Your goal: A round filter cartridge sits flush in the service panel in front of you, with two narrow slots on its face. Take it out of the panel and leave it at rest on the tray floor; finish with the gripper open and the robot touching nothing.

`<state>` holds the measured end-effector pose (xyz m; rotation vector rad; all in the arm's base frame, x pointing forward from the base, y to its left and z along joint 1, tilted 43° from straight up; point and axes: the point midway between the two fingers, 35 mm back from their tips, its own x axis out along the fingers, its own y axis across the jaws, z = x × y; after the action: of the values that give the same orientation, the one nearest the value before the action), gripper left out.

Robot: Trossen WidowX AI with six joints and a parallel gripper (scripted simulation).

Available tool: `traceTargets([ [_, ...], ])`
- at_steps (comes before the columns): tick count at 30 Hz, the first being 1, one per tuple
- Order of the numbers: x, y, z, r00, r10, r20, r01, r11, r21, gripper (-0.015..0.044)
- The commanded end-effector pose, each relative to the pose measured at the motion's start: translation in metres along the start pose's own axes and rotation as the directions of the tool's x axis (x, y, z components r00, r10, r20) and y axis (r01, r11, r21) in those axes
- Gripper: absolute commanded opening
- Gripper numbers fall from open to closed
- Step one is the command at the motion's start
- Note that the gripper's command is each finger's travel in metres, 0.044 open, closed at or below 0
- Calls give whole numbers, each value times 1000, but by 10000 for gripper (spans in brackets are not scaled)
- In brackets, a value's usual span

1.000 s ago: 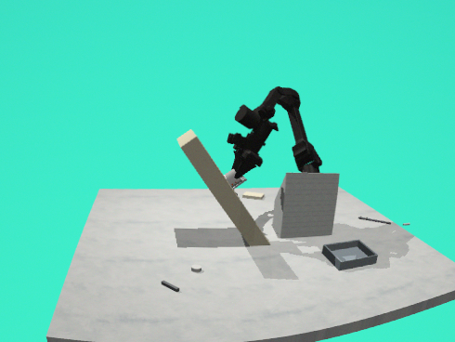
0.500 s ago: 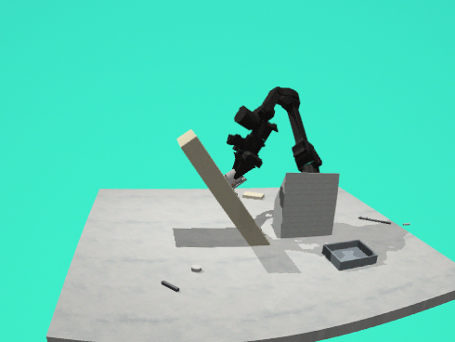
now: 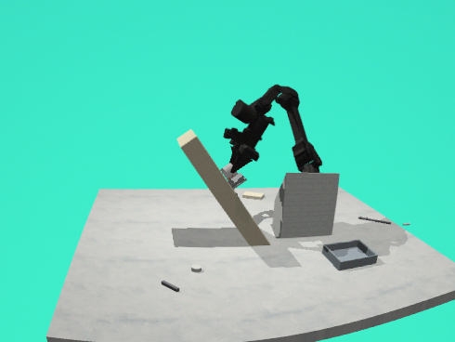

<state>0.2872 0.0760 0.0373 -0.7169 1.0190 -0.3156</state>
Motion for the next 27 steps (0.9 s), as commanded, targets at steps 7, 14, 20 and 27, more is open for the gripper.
traceTargets([
  [7,-48,4,8,1000,7,3,-7,1000,-1,0],
  [14,-86,1,7,1000,1,4,-1,1000,-2,0],
  [20,-87,16,9,1000,1,5,-1,1000,-1,0],
  [27,-82,48,10,1000,4,5,-4,1000,0,0],
])
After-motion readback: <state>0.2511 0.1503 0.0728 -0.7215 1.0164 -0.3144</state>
